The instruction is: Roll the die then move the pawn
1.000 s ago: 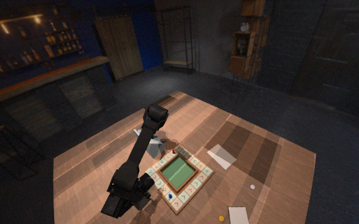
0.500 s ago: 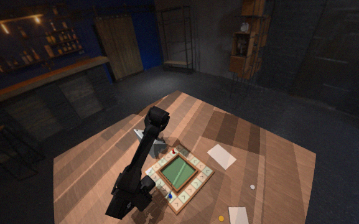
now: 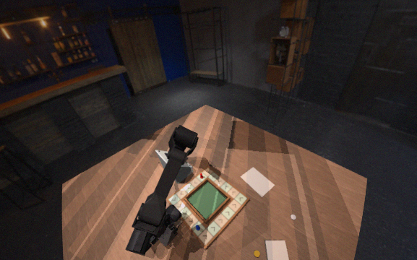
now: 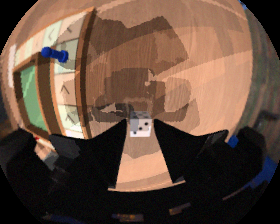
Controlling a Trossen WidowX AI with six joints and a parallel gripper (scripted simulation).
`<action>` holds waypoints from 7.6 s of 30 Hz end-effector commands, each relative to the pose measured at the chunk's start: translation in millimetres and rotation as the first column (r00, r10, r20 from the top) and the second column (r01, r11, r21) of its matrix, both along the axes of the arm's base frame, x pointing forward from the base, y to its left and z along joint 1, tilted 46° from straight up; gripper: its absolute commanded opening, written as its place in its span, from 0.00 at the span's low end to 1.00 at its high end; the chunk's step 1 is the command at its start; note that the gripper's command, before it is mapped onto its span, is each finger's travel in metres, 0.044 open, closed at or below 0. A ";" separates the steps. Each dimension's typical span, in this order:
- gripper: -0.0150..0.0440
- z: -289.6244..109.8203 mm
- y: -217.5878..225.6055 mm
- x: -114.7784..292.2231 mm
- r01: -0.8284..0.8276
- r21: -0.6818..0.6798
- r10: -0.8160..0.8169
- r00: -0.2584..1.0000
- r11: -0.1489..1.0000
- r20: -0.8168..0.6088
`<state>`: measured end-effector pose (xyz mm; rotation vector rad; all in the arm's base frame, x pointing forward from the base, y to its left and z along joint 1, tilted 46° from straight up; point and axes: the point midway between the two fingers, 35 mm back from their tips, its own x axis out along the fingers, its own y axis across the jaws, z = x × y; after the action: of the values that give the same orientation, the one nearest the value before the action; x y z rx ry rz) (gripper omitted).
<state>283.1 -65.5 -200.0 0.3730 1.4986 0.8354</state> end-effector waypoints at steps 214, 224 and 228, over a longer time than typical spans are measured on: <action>0.59 248.9 128.6 -105.8 0.248 -0.092 -0.263 0.929 0.964 -0.261; 0.59 250.3 138.3 -135.7 -0.036 0.026 0.035 0.999 0.999 0.019; 0.59 250.3 138.3 -135.7 -0.036 0.026 0.035 0.999 0.999 0.019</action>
<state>164.6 66.8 51.4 0.4822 1.5770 0.7289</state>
